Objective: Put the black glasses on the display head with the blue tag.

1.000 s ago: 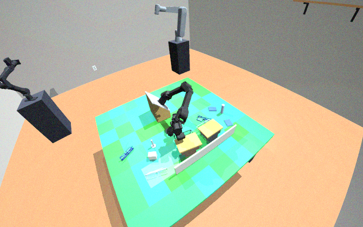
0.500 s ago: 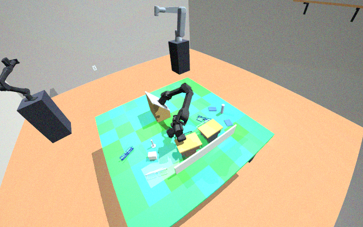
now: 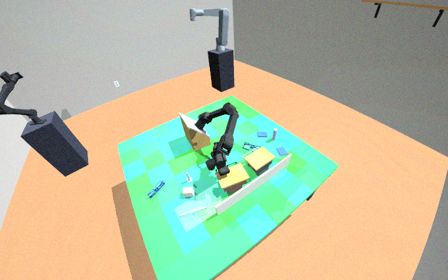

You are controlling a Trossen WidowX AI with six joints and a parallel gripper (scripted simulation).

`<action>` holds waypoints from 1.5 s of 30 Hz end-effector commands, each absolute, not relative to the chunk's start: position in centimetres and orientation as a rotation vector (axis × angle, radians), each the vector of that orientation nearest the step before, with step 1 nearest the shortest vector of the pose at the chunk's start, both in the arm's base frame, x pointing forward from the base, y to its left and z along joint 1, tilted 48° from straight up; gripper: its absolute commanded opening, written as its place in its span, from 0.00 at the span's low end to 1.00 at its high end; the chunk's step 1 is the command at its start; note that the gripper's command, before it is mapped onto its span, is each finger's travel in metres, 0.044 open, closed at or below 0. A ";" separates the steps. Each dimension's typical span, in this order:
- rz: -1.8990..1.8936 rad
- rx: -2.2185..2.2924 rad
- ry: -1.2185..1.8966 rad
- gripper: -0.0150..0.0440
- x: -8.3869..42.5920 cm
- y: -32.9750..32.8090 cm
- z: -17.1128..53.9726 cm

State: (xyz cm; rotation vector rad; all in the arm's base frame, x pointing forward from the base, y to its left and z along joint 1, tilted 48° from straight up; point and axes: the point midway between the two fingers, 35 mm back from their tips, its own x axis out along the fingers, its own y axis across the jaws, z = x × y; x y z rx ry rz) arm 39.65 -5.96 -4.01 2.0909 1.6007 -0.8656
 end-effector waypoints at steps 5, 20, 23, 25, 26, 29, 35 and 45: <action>-0.866 2.098 1.601 0.25 39.8 -5.6 -4.3; -0.867 2.090 1.601 0.44 39.7 -5.9 -4.1; -0.874 2.086 1.596 0.44 39.3 -7.5 -2.6; -0.878 2.084 1.595 0.44 39.1 -8.2 -1.9; -0.878 2.084 1.595 0.44 39.1 -8.2 -1.9; -0.878 2.084 1.595 0.44 39.1 -8.2 -1.9; -0.879 2.084 1.596 0.44 37.3 -8.0 -1.5; -0.881 2.084 1.597 0.44 34.0 -7.8 -0.6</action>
